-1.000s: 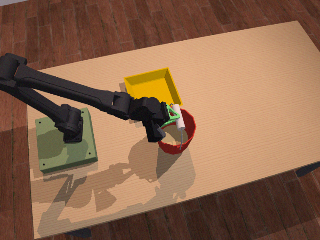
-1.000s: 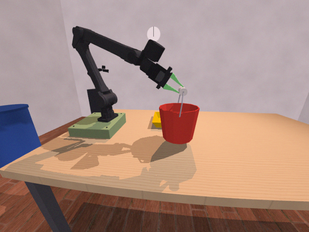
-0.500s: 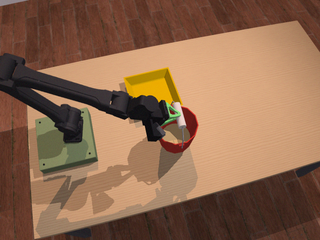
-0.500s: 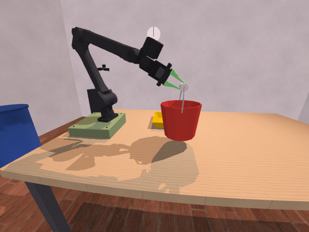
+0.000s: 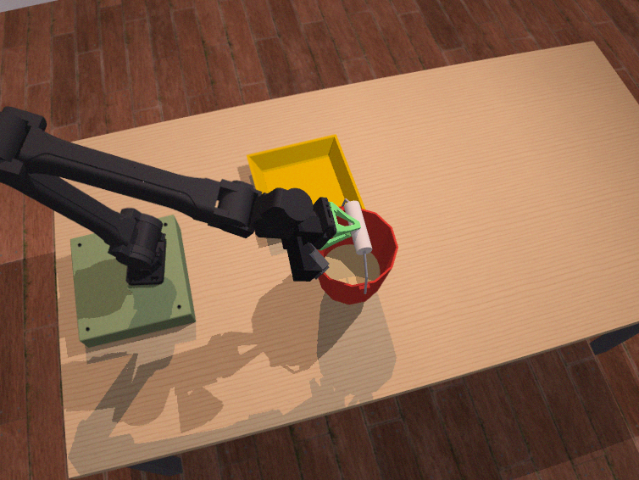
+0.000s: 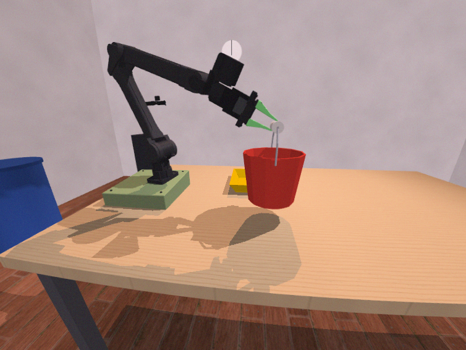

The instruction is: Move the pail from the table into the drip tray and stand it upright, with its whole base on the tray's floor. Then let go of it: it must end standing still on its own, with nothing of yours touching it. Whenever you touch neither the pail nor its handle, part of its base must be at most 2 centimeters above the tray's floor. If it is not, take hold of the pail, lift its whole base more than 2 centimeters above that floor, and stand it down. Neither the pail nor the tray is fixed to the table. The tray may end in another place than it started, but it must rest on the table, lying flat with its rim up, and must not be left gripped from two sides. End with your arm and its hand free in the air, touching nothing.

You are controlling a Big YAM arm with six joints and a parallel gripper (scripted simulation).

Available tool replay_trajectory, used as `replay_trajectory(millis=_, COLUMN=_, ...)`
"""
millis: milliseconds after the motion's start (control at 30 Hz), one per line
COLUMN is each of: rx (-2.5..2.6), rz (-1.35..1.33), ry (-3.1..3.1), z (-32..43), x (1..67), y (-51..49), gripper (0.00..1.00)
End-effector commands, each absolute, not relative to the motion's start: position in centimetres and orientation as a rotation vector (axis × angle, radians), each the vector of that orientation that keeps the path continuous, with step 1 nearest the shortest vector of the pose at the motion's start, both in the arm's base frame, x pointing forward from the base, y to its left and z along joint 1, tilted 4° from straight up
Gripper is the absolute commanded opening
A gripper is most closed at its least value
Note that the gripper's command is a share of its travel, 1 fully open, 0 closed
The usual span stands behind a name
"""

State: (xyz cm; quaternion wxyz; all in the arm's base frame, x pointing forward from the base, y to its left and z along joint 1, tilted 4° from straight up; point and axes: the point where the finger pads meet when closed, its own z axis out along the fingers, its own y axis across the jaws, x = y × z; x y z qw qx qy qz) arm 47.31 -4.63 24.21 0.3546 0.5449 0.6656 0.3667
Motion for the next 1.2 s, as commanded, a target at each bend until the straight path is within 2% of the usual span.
replay_trajectory(millis=0, rx=1.274, rz=1.013, ry=1.604, z=30.8, x=48.3, y=-4.9, gripper=0.21)
replay_trajectory(millis=1167, rx=1.279, rz=1.012, ry=1.620, z=30.3, x=48.6, y=-3.7, gripper=0.21)
